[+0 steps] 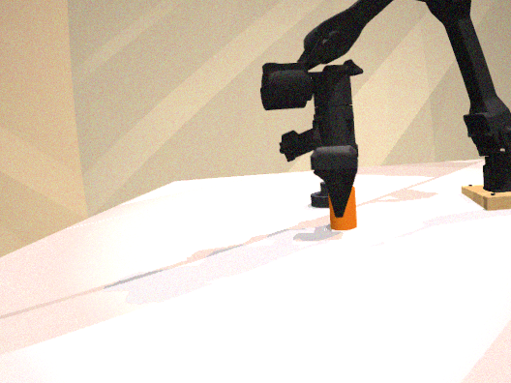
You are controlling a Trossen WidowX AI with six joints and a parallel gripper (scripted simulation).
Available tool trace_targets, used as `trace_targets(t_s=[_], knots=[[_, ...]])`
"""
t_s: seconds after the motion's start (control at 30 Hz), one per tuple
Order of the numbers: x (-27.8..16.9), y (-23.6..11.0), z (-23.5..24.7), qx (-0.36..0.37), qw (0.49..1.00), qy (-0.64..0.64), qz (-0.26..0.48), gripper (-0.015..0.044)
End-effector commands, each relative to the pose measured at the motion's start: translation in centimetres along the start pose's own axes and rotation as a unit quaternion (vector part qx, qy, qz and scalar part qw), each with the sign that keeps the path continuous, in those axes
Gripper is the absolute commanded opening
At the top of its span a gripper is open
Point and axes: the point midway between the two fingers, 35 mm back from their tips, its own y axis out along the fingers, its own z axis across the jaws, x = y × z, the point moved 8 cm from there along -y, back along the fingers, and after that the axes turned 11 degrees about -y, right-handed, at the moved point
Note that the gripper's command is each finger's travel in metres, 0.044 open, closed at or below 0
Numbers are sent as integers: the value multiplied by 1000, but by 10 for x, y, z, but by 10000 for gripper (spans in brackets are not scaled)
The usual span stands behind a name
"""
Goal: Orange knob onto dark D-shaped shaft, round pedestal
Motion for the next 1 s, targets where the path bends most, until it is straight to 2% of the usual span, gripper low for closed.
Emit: trace_targets(t_s=[0.0,0.2,0.53,0.73,0.9,0.97], knots=[[-2,10,0,-3,1000,-3,6,440],[-2,17,-1,-3,1000,-3,6,440],[-2,17,-1,-3,1000,-3,6,177],[-2,17,-1,-3,1000,-3,6,138],[0,11,0,-4,1000,-5,5,6],[2,4,0,-4,1000,-6,5,0]])
